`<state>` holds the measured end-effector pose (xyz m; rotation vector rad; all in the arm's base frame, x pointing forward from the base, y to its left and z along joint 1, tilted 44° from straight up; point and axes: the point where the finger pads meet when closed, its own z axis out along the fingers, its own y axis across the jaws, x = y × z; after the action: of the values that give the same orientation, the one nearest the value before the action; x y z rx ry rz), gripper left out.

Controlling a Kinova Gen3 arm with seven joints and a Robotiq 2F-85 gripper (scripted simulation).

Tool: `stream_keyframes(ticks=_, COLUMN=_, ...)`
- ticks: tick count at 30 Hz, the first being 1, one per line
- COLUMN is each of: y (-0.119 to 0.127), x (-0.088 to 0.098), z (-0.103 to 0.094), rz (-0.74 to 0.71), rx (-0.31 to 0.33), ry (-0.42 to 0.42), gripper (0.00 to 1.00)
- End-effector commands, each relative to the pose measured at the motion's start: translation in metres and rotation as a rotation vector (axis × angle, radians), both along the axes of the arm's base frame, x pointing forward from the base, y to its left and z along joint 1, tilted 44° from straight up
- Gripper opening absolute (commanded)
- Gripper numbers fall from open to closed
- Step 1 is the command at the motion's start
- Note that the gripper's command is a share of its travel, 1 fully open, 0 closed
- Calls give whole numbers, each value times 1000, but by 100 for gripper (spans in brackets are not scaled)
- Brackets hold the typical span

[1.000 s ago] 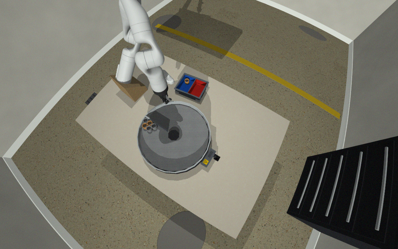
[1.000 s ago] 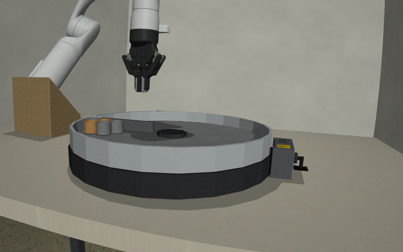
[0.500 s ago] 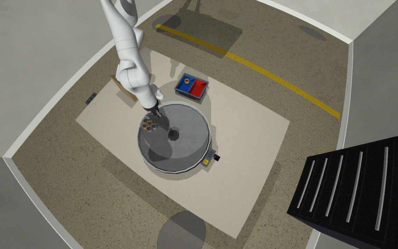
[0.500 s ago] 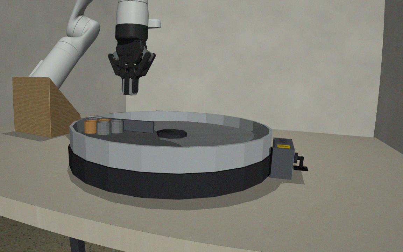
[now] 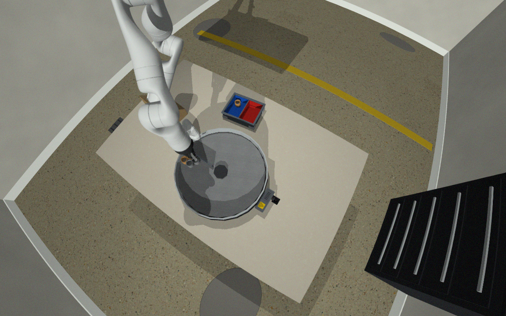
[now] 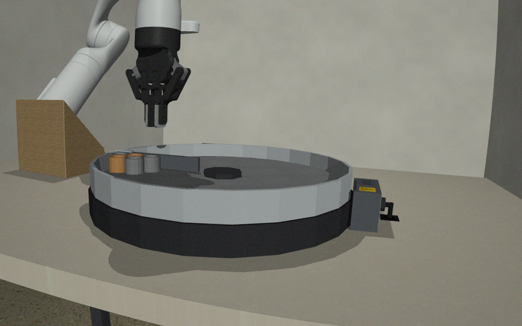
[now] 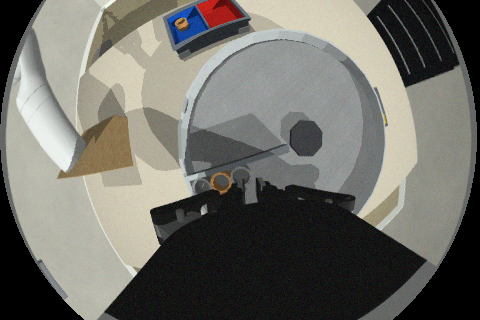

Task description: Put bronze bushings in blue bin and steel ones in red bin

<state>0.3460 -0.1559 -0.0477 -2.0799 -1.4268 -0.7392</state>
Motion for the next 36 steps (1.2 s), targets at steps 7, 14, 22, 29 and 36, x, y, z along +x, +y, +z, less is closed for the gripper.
stream_keyframes(ticks=7, y=9, x=2, z=-11, rz=-1, rx=-1, ry=0, gripper=14)
stream_keyframes(ticks=14, y=19, x=5, z=-21, rz=-1, rx=-1, ry=0, gripper=14)
stream_keyframes(ticks=22, y=25, x=6, z=-28, rz=-1, rx=-1, ry=0, gripper=14)
stream_keyframes(ticks=29, y=29, x=7, z=-32, rz=-1, rx=-1, ry=0, gripper=14)
stream_keyframes(ticks=36, y=30, x=7, z=-33, rz=-1, rx=-1, ry=0, gripper=14)
